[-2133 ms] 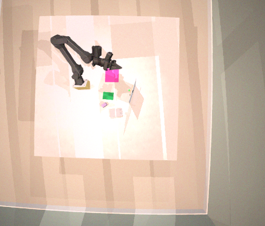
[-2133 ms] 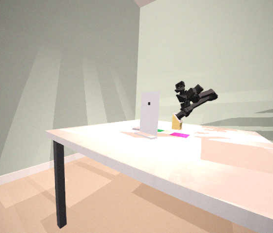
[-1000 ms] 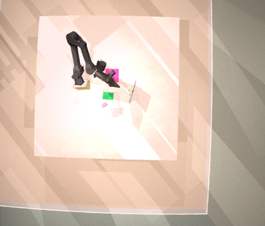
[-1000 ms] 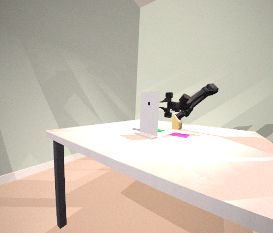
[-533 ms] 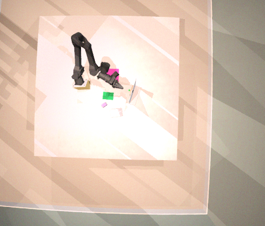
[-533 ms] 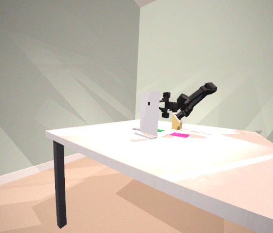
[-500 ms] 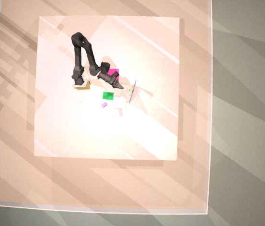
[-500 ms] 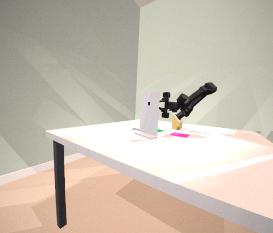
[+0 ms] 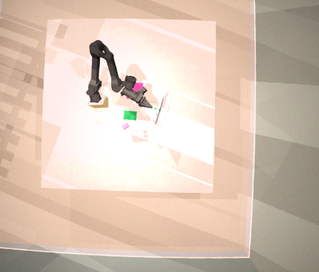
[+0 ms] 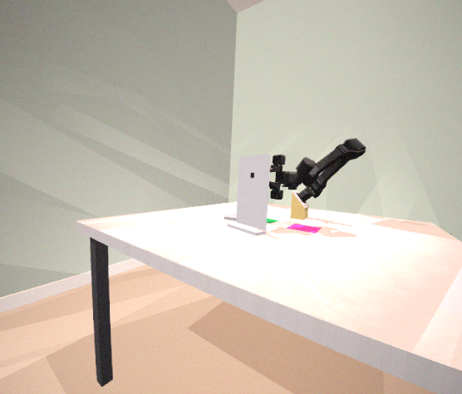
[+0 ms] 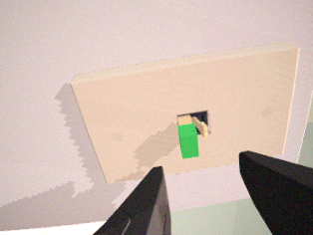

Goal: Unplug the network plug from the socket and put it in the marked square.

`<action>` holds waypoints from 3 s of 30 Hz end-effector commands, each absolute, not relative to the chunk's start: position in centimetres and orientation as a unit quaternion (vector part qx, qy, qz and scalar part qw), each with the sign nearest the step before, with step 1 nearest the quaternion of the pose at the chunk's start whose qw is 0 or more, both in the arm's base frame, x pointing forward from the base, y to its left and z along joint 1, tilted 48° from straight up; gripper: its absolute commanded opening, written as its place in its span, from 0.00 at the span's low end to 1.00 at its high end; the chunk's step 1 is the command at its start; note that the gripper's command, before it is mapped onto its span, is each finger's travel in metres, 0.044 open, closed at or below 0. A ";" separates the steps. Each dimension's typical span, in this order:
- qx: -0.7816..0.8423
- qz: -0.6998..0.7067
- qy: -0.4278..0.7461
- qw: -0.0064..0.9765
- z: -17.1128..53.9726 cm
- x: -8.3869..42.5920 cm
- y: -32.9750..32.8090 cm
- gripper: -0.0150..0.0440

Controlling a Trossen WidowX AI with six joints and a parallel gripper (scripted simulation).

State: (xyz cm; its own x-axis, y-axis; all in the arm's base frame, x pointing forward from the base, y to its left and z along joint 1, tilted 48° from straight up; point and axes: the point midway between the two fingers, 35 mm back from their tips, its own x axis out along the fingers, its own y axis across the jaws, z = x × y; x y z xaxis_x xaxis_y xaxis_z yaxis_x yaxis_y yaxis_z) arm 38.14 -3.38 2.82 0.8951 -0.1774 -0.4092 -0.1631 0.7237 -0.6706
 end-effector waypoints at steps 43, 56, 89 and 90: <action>-0.372 -0.007 0.229 0.900 2.1 41.0 -3.5 0.25; -0.372 -0.006 0.229 0.900 2.3 40.4 -3.4 0.25; -0.372 -0.006 0.229 0.900 2.6 38.5 -3.4 0.25; -0.372 -0.006 0.229 0.900 2.6 38.5 -3.5 0.25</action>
